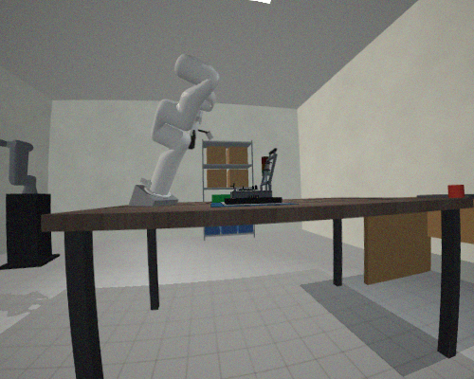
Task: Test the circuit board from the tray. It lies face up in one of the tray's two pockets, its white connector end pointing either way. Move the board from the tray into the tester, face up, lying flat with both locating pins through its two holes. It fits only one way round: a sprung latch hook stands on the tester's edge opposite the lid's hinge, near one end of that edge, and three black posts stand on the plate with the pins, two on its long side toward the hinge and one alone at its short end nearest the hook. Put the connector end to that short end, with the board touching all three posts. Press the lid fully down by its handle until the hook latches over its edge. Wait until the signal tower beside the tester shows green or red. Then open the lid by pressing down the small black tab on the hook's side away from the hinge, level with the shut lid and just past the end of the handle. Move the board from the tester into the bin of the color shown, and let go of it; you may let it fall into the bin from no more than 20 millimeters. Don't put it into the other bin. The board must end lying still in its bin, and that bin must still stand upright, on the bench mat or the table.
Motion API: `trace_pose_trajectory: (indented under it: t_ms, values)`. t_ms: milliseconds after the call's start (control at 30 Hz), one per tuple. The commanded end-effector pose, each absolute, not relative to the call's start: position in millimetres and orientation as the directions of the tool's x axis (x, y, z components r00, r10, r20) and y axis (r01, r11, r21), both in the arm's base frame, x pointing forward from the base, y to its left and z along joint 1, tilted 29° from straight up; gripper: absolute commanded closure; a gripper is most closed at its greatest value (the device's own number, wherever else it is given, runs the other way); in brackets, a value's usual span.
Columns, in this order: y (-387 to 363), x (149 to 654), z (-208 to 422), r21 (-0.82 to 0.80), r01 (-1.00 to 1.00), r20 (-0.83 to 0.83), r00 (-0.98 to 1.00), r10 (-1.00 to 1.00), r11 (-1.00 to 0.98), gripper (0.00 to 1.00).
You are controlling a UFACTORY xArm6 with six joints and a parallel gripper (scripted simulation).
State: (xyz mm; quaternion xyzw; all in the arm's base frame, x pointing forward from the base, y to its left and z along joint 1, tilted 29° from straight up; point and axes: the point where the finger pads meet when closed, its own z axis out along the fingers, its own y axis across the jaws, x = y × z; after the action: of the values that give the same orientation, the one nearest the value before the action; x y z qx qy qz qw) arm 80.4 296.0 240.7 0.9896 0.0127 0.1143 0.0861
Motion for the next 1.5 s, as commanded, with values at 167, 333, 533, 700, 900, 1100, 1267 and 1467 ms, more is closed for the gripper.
trace_pose_trajectory:
  t_ms: [167,333,533,700,900,1100,1267,1467]
  values:
    - [296.9,80.3,241.7,0.17,0.006,0.224,0.973,0.045,-0.985,0.0]
    - [296.9,80.3,241.7,0.17,0.006,0.224,0.973,0.045,-0.985,0.0]
    - [296.9,80.3,241.7,0.17,0.006,0.224,0.973,0.045,-0.985,0.0]
    - [296.4,82.1,242.6,0.171,0.011,0.223,0.974,0.049,-0.985,0.0]
    - [291.5,96.4,249.2,0.174,0.053,0.213,0.973,0.09,-0.983,0.0]
    - [283.0,116.7,258.8,0.179,0.113,0.199,0.969,0.149,-0.977,0.0]
    - [267.6,144.8,272.7,0.186,0.2,0.184,0.955,0.233,-0.962,0.0]
    - [250.0,169.3,285.6,0.193,0.279,0.173,0.934,0.312,-0.941,0.0]
